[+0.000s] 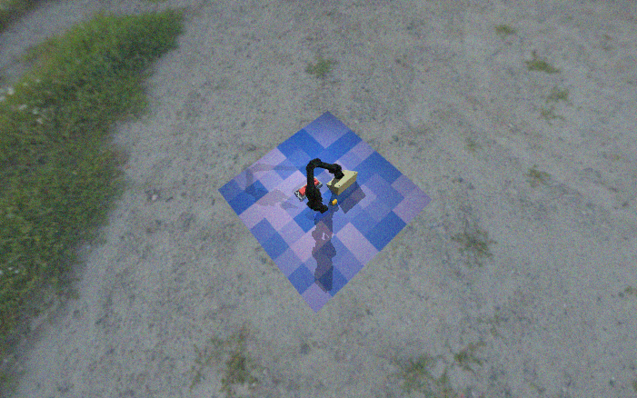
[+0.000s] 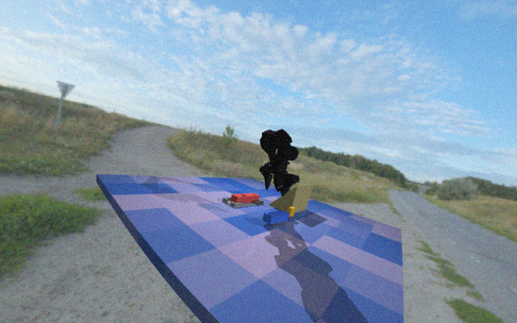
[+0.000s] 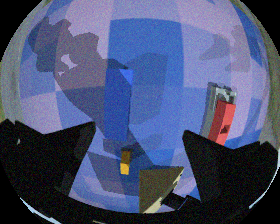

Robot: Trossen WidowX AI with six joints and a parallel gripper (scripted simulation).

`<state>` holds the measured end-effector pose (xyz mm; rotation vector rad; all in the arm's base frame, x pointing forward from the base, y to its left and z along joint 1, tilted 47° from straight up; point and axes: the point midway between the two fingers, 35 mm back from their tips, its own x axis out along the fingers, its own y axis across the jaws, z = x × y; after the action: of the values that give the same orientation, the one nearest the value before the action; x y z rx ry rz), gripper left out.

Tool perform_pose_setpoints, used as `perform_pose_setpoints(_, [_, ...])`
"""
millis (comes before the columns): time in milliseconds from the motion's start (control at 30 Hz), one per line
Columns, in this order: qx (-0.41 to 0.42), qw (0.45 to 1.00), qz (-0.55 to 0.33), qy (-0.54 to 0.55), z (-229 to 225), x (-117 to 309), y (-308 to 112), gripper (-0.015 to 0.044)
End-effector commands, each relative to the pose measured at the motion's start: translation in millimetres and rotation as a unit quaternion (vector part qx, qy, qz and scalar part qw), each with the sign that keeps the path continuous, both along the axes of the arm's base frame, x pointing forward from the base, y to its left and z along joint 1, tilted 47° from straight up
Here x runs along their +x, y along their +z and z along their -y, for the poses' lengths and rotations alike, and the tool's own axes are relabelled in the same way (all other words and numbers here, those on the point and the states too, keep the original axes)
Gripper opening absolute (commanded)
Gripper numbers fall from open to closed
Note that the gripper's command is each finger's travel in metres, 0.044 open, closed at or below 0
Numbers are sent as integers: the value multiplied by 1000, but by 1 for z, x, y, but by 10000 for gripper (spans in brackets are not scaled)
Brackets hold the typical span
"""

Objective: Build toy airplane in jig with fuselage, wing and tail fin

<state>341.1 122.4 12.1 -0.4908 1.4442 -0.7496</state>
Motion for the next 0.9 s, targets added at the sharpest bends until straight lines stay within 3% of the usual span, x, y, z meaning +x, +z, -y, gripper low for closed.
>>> perform_pose_setpoints(0, [0,1000,3,-5,-22,2,-33,440])
perform_pose_setpoints(867, [-1,1000,4,-6,23,0,-79,440])
